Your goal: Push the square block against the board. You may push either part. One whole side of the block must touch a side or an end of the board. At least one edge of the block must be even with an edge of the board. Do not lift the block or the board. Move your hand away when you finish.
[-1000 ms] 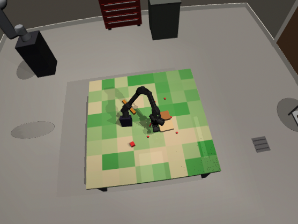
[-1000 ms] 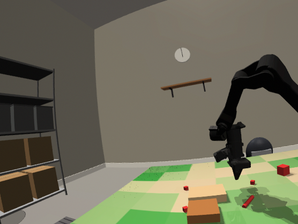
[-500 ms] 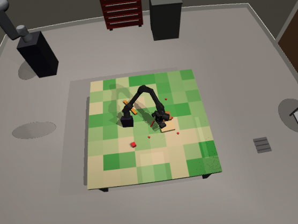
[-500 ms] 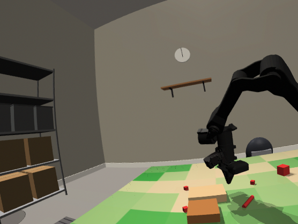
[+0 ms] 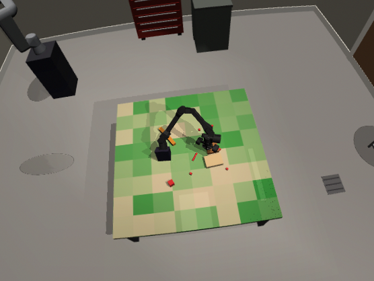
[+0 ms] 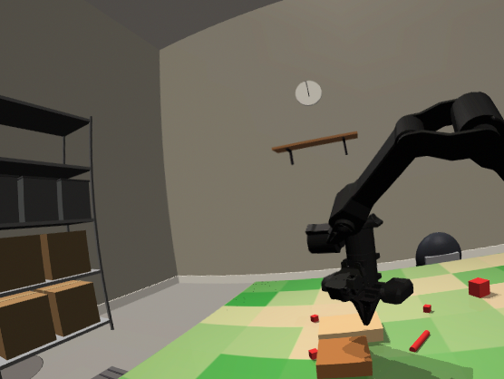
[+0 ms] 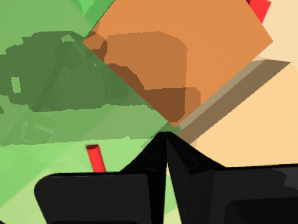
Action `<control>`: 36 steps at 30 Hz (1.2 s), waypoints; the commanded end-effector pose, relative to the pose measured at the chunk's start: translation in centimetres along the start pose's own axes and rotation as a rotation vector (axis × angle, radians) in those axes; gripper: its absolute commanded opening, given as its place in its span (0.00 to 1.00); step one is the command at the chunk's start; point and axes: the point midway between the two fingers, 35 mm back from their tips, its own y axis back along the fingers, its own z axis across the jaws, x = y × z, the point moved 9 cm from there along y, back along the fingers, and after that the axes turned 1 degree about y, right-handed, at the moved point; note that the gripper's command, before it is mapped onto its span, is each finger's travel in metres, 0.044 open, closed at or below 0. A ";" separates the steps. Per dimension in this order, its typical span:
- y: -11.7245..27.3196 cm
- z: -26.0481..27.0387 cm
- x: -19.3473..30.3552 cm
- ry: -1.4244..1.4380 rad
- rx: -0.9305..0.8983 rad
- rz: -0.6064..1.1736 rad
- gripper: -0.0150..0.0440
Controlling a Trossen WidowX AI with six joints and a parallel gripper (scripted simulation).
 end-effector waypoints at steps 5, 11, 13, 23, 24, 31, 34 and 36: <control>0.3 0.8 -4.4 0.272 0.002 -0.016 0.25; 0.3 1.7 -7.6 0.477 0.000 -0.028 0.25; 0.3 2.1 -8.7 0.546 -0.001 -0.032 0.25; 0.0 3.4 -11.6 0.733 -0.003 -0.048 0.25; -0.9 3.4 -11.6 0.733 -0.003 -0.048 0.25; -5.1 3.5 -11.8 0.733 -0.003 -0.050 0.25; -5.1 3.4 -11.7 0.733 -0.003 -0.050 0.25; -5.1 3.3 -11.6 0.733 -0.003 -0.050 0.25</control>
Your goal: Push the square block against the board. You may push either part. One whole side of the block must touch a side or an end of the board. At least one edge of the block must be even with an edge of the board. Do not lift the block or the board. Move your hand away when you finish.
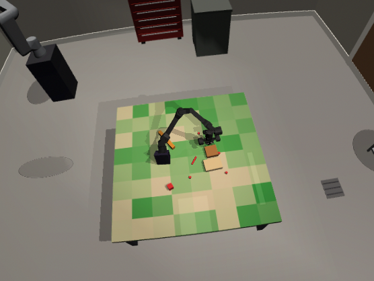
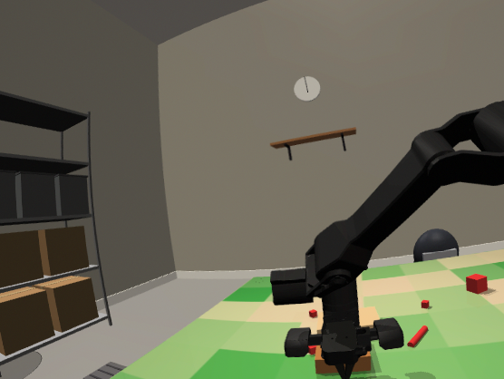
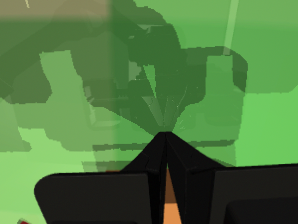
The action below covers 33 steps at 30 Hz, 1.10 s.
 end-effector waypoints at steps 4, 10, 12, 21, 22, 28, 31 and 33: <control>0.3 -0.1 0.9 -0.003 0.013 0.005 0.25; 0.3 -0.1 1.7 -0.003 0.013 0.005 0.25; 0.3 -0.1 2.0 -0.003 0.013 0.006 0.25; 0.3 -0.1 2.4 -0.003 0.013 0.006 0.25; 0.3 -0.1 2.2 -0.003 0.013 0.006 0.25; 0.3 -0.2 1.3 -0.003 0.012 0.006 0.25; 0.3 -0.2 0.8 -0.003 0.012 0.006 0.25; 0.3 -0.2 0.5 -0.003 0.013 0.006 0.25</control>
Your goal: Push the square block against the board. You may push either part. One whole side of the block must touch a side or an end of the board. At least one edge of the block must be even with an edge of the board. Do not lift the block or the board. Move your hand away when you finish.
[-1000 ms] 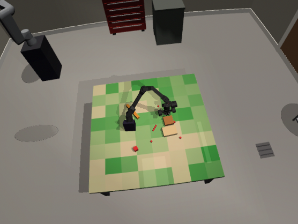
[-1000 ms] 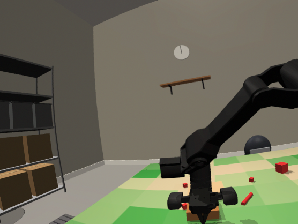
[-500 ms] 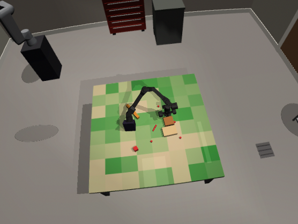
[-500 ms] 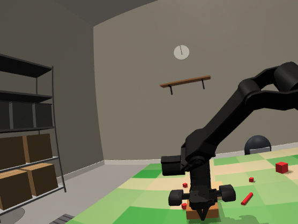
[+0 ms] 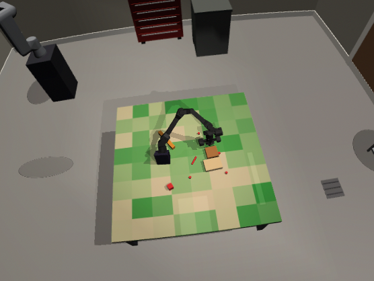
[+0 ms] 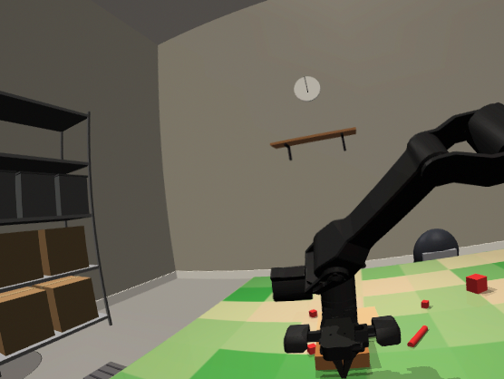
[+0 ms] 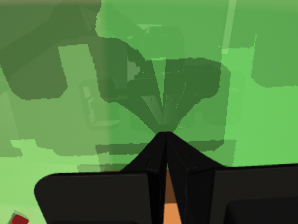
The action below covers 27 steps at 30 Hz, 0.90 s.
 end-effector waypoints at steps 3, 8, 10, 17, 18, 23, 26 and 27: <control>0.2 -0.1 -1.0 -0.001 0.005 0.004 0.25; 0.2 -0.1 -1.8 -0.001 0.005 0.004 0.25; 0.2 -0.1 -2.1 -0.001 0.005 0.004 0.25; 0.2 0.0 -3.2 -0.001 0.006 0.002 0.25; 0.2 0.0 -3.4 -0.001 0.006 0.002 0.25; 5.3 0.1 -2.9 -0.001 0.005 0.005 0.25; 5.7 0.1 -2.9 -0.001 0.005 0.005 0.25; 5.7 0.1 -2.9 -0.001 0.005 0.005 0.25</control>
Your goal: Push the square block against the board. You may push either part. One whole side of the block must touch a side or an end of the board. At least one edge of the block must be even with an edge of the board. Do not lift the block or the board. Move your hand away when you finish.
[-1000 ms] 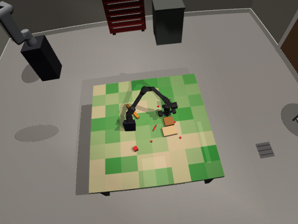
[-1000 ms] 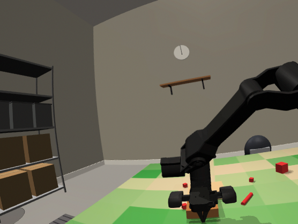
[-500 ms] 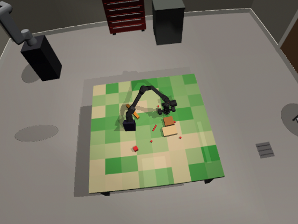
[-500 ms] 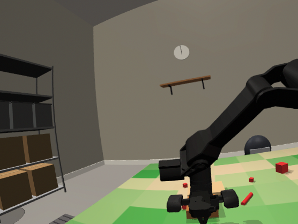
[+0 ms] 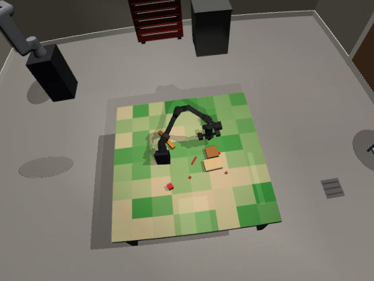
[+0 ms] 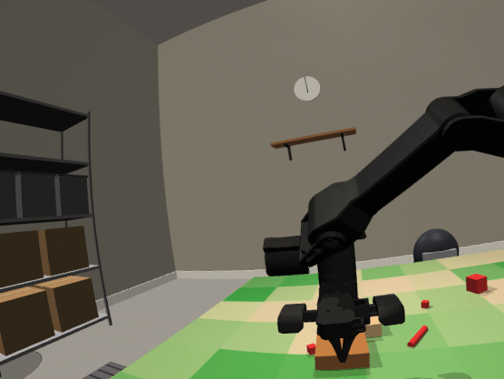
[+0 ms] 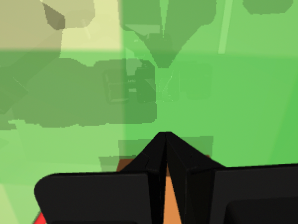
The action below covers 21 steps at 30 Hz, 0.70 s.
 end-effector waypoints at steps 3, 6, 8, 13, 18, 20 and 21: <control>0.7 0.0 0.0 0.007 -0.003 -0.006 0.25; 0.7 0.0 2.5 0.005 -0.002 -0.006 0.25; 0.7 0.0 2.8 0.005 -0.002 -0.006 0.25; -2.1 -0.1 2.8 0.005 -0.003 -0.005 0.25; -4.8 -0.1 2.7 0.005 -0.002 -0.007 0.25; -4.8 -0.1 2.7 0.005 -0.002 -0.007 0.25; -4.8 -0.1 2.8 0.005 -0.002 -0.007 0.25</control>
